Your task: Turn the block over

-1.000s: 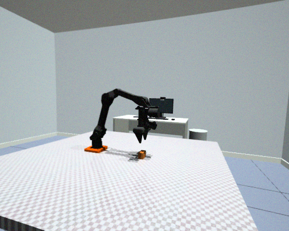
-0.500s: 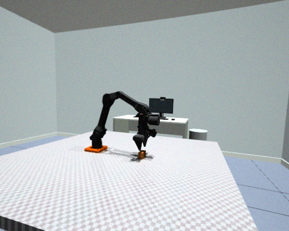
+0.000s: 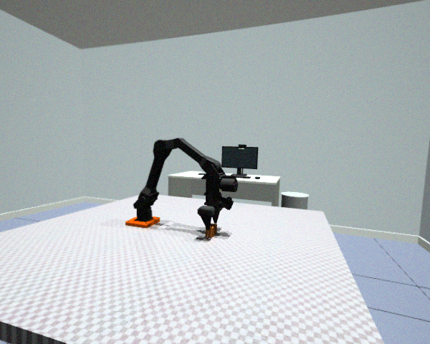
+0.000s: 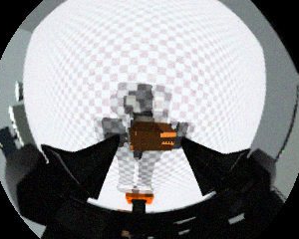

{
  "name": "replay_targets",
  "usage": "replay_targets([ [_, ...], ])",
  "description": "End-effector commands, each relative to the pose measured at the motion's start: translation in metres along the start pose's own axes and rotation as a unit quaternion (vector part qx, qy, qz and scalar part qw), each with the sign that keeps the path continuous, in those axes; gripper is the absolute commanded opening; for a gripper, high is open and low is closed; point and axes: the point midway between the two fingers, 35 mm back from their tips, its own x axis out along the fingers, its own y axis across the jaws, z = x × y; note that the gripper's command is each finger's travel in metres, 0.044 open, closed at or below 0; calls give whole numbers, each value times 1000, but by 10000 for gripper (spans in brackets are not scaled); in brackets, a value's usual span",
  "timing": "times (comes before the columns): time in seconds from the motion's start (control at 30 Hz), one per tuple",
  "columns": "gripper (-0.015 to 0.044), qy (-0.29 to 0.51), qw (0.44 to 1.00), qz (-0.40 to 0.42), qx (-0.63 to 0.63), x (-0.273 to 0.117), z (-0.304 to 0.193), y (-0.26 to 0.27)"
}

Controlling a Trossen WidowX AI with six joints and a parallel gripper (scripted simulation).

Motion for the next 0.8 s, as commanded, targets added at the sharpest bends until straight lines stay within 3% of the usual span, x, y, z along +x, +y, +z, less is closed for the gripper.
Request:
replay_targets([
  [0.0,440,5,1000,-2,-1,9,-1,-1],
  [0.13,440,5,1000,-2,-1,13,-1,-1],
  [0.3,309,5,1000,-2,-1,13,-1,-1],
  [0.77,215,5,1000,-2,-1,13,-1,-1],
])
